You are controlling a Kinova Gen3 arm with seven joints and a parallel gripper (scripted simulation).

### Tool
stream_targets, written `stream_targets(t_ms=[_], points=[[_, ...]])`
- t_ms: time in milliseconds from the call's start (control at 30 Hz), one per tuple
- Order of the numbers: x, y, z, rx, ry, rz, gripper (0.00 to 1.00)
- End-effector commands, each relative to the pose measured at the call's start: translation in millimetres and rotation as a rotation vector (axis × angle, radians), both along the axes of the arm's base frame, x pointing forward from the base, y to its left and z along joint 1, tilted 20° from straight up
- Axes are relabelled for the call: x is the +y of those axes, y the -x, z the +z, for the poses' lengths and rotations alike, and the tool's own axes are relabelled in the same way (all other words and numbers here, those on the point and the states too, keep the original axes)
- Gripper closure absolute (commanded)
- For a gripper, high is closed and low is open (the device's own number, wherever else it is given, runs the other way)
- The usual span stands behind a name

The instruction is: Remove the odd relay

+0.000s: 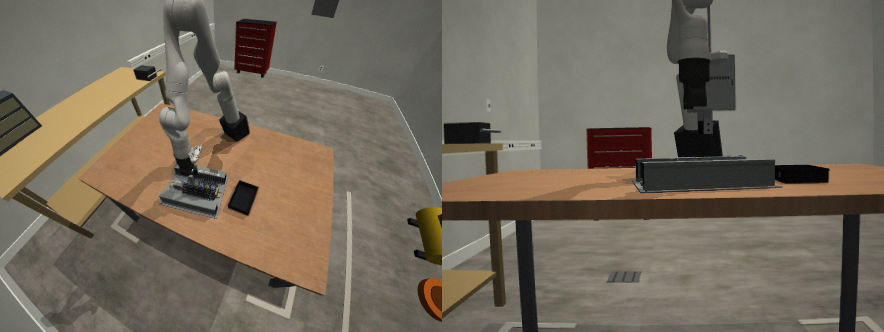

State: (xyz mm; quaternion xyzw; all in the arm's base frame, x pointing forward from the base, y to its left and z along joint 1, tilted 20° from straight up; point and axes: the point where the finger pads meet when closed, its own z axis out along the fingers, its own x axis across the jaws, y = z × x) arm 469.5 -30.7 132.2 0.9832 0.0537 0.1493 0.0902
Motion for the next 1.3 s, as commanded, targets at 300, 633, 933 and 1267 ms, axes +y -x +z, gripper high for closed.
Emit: stream_targets(t_ms=[300, 633, 933, 1267], points=[[-1, 3.3, 0.6, 0.006, -0.001, -0.003, 0.02], [-10, 2.5, 2.4, 0.006, -0.001, -0.003, 0.02], [-45, -0.2, 9.3, 0.006, -0.001, -0.003, 0.02], [-88, -3.6, 17.7, 0.006, -0.001, -0.003, 0.02]])
